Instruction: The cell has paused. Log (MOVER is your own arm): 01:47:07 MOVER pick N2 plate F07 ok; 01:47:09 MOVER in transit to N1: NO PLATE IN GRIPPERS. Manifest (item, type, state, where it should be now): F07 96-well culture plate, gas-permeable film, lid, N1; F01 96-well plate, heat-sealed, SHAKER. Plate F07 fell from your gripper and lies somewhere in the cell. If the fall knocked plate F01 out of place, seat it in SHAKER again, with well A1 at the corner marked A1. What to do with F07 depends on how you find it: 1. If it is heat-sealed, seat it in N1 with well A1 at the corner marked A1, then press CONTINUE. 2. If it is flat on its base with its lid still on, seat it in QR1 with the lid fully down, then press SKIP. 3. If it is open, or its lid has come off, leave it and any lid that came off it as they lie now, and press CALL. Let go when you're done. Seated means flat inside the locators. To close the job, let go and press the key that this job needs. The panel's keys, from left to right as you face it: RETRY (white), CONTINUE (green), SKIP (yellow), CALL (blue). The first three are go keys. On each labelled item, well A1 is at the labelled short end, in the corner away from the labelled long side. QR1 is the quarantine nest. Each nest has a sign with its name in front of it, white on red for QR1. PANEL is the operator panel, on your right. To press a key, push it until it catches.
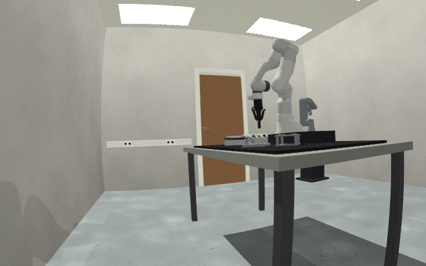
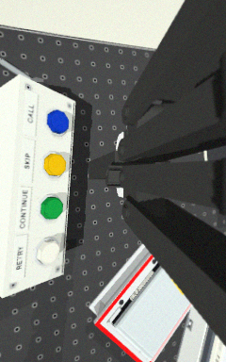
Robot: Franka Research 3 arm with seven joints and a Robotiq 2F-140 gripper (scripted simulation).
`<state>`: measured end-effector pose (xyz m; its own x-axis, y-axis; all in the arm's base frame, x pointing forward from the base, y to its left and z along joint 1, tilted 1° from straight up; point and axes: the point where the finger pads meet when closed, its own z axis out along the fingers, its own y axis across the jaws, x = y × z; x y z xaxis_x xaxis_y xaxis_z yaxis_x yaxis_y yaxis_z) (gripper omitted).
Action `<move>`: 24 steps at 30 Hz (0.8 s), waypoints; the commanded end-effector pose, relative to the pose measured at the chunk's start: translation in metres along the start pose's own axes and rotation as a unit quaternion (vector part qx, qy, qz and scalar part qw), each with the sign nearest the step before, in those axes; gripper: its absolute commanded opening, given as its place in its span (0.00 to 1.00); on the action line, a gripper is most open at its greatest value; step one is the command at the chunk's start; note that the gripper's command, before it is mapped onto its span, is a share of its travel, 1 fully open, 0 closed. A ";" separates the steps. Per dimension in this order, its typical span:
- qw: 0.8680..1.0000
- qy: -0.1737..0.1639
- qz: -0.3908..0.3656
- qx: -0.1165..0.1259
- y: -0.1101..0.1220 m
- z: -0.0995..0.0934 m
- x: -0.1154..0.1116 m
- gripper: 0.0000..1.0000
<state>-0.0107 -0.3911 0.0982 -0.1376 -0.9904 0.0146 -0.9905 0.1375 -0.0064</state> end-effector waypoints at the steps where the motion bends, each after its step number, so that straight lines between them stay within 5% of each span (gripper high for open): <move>1: 0.999 0.000 0.032 -0.003 0.006 0.000 0.002 0.10; 12: 1.000 0.007 0.028 0.010 -0.002 -0.002 0.006 0.10; 21: 0.998 0.038 0.012 0.058 -0.034 -0.013 0.022 0.10; 24: 0.994 0.061 0.001 0.090 -0.055 -0.023 0.034 0.10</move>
<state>0.0242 -0.4141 0.1132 -0.1817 -0.9800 0.0812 -0.9768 0.1704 -0.1296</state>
